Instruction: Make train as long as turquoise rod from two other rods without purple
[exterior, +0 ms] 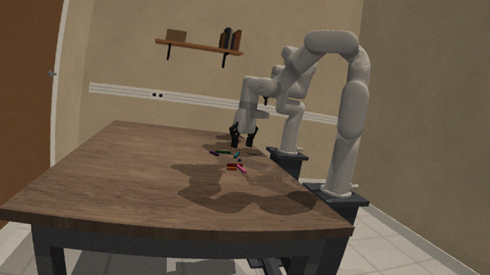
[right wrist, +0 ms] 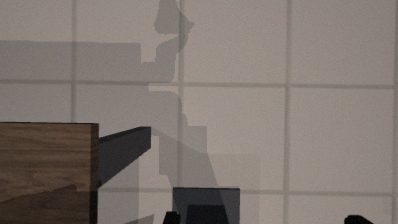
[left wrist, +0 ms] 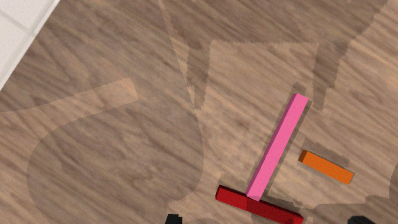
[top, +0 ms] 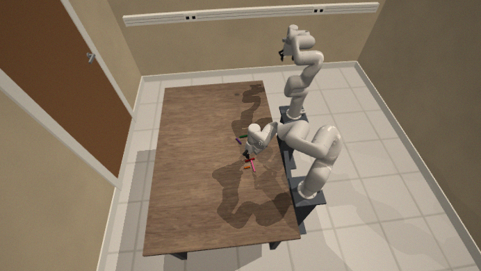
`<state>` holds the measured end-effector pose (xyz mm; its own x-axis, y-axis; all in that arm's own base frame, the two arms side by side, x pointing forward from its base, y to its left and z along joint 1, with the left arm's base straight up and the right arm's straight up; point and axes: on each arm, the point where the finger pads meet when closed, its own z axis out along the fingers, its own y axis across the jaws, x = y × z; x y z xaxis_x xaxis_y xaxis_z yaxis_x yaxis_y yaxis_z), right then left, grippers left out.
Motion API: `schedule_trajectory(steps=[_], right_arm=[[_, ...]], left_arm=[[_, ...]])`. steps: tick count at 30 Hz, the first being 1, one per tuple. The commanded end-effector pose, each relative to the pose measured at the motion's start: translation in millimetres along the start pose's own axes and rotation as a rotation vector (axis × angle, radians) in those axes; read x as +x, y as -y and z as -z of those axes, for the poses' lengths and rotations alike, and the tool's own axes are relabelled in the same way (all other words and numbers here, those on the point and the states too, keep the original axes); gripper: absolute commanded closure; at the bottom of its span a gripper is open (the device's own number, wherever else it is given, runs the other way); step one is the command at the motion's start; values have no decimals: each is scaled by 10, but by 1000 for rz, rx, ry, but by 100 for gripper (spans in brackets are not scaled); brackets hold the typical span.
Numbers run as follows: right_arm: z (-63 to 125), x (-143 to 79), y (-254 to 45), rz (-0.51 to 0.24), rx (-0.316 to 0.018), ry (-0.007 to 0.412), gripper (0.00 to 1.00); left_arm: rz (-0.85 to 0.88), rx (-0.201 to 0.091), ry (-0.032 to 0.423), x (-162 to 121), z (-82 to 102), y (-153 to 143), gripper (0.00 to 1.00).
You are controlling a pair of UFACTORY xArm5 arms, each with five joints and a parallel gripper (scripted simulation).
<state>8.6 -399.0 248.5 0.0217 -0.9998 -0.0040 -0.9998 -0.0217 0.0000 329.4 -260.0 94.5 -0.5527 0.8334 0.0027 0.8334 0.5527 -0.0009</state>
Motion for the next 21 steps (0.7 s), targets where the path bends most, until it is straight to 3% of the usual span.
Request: schedule_trajectory(steps=[1,10,18,19,21], right_arm=[[15,9,0,0,0,-4,0],[15,9,0,0,0,-4,0],[15,9,0,0,0,-4,0],[15,9,0,0,0,-4,0],[15,9,0,0,0,-4,0]], left_arm=[[-168,-3,6,54,-7,-67,0],[-397,-4,6,156,-39,-151,0],[-444,-4,6,177,-45,-168,0],[-444,-4,6,177,-45,-168,74],[-444,-4,6,177,-45,-168,74]])
